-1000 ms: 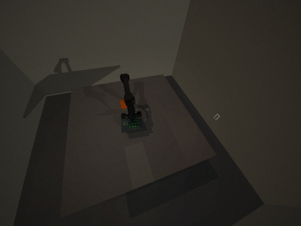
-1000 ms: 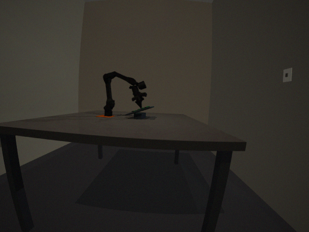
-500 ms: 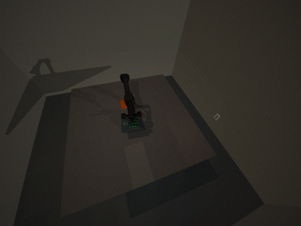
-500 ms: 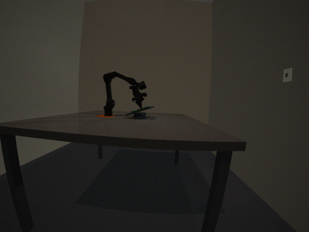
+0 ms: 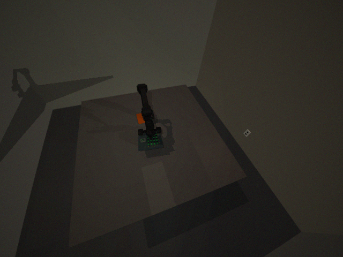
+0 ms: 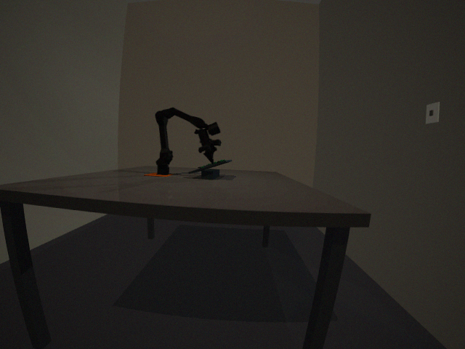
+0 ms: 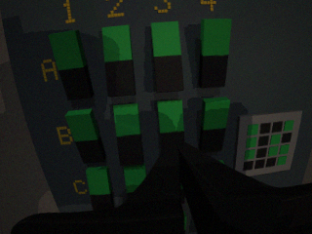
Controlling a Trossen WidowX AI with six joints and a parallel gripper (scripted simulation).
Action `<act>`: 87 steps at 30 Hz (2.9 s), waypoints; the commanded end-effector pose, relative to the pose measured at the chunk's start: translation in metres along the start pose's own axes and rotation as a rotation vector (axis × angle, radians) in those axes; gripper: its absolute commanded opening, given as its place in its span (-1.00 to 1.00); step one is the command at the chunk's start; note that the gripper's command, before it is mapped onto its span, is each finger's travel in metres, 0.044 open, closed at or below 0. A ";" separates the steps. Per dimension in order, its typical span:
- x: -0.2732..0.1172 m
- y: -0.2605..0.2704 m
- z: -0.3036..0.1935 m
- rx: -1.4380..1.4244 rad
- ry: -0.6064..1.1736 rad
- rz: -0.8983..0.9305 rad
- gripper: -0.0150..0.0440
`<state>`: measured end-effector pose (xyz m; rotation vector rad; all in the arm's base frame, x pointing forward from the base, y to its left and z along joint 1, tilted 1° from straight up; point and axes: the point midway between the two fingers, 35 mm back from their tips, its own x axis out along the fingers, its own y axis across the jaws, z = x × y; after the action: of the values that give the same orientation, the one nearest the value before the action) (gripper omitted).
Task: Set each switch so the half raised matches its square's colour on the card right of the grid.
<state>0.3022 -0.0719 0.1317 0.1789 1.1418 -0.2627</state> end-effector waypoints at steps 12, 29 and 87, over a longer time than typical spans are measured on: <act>0.003 0.001 0.000 -0.004 -0.001 0.006 -0.49; -0.061 -0.022 0.020 -0.005 0.025 0.004 -0.49; -0.003 -0.024 0.021 -0.005 0.049 0.003 -0.49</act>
<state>0.3117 -0.1006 0.1429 0.1835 1.1917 -0.2609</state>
